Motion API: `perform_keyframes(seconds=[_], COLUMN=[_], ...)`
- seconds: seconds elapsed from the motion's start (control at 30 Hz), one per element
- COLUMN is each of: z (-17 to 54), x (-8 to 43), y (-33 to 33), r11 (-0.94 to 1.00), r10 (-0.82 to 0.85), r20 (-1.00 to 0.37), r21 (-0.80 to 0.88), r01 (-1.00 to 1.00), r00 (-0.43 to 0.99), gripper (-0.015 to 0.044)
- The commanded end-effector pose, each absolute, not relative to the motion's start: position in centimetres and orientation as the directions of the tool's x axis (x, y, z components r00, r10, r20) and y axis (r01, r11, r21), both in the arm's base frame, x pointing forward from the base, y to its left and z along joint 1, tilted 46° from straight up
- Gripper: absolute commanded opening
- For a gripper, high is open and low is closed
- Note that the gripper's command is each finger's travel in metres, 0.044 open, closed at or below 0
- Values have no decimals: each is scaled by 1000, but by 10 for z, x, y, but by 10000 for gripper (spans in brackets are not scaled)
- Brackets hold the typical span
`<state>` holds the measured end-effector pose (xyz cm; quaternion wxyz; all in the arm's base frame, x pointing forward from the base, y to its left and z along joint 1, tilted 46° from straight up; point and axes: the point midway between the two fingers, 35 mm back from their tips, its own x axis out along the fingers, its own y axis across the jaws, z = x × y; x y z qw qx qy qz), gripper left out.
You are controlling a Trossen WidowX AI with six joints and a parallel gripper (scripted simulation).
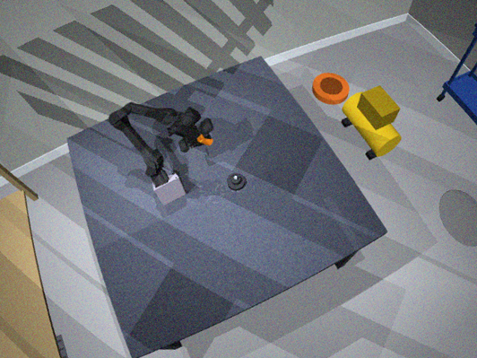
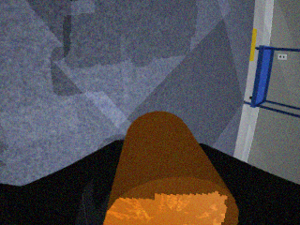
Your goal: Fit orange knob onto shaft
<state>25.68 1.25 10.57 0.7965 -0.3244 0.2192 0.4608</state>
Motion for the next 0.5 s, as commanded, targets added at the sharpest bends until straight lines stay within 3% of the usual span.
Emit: perform_keyframes(seconds=[0.0,0.47], z=[115,142], x=[257,253], y=[11,10], r11=[399,510], r10=[564,481], r20=[-629,-534], r21=[-360,-476], r01=[-843,-717], r00=[536,696], gripper=[0,0])
